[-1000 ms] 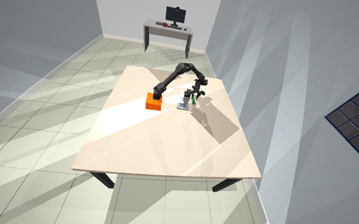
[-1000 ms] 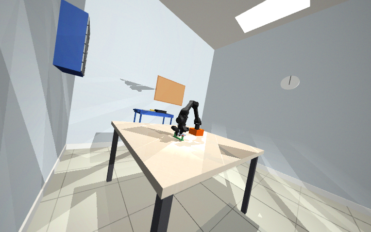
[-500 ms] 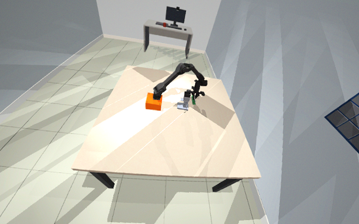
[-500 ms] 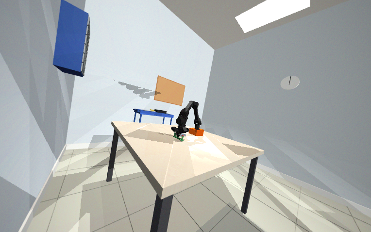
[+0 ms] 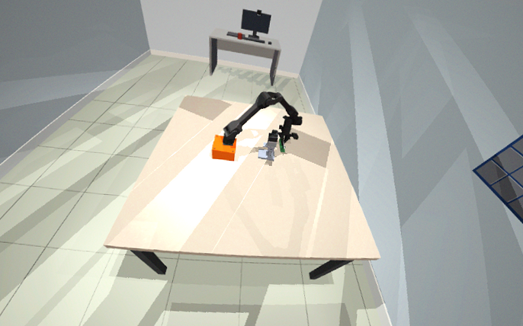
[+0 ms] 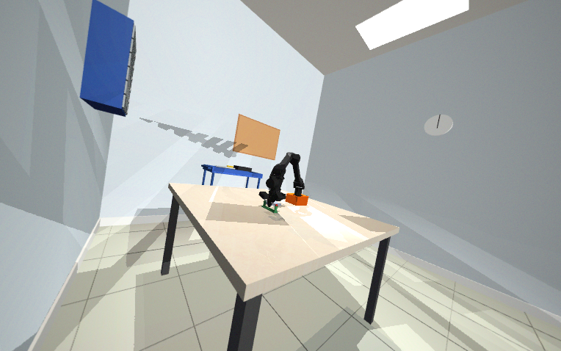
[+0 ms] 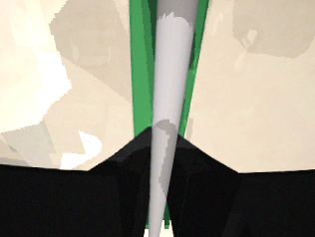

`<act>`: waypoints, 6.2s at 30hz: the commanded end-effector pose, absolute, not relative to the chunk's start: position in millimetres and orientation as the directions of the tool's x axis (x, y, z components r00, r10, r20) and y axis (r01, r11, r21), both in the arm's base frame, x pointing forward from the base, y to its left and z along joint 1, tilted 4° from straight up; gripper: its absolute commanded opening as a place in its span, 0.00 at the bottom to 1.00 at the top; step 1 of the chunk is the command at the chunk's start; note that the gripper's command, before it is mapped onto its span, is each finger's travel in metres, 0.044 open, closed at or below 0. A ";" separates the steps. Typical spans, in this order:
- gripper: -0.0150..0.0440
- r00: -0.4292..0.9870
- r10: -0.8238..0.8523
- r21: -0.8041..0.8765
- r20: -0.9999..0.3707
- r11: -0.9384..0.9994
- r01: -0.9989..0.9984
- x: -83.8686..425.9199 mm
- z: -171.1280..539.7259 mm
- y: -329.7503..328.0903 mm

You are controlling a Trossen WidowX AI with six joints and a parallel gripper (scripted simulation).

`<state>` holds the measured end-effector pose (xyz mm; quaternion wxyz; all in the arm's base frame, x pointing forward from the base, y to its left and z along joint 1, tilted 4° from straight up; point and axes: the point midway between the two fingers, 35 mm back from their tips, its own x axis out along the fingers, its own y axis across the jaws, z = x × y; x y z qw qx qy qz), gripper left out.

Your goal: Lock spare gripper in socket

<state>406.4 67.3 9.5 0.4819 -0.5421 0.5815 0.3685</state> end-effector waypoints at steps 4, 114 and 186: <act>0.25 0.061 -0.269 -0.102 -0.961 0.140 -0.985 406.6 39.1 69.2; 0.25 0.014 -0.257 -0.069 -0.966 0.206 -0.976 303.5 30.4 54.7; 0.34 -0.021 -0.254 -0.033 -0.967 0.208 -0.978 293.5 28.8 9.7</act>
